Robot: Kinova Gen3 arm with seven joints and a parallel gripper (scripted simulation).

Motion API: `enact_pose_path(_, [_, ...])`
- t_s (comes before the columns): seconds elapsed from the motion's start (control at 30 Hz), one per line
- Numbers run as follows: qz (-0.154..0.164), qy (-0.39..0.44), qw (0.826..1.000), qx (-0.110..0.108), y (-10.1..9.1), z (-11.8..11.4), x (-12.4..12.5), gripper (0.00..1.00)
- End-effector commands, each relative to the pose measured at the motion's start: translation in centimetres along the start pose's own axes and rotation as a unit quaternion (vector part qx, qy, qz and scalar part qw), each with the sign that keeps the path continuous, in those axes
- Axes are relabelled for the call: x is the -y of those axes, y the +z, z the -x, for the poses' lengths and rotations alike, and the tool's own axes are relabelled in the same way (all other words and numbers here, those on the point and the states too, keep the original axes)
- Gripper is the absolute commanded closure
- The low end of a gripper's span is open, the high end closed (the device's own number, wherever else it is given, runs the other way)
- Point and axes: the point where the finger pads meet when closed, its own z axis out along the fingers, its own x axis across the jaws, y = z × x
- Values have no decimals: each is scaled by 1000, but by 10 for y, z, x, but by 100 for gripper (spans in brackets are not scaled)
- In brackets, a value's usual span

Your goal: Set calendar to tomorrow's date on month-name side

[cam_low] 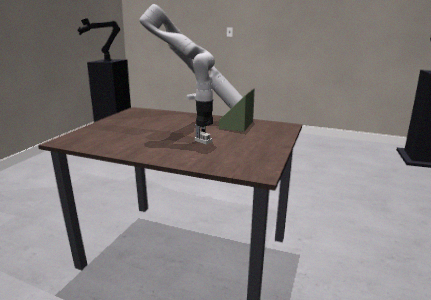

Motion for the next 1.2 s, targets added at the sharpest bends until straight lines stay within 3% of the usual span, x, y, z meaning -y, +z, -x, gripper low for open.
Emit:
enact_pose_path(0.0, [1,0,1000,1,-1,0,0,43])
enact_pose_path(1.17, [1,0,1000,1,-4,0,0,43])
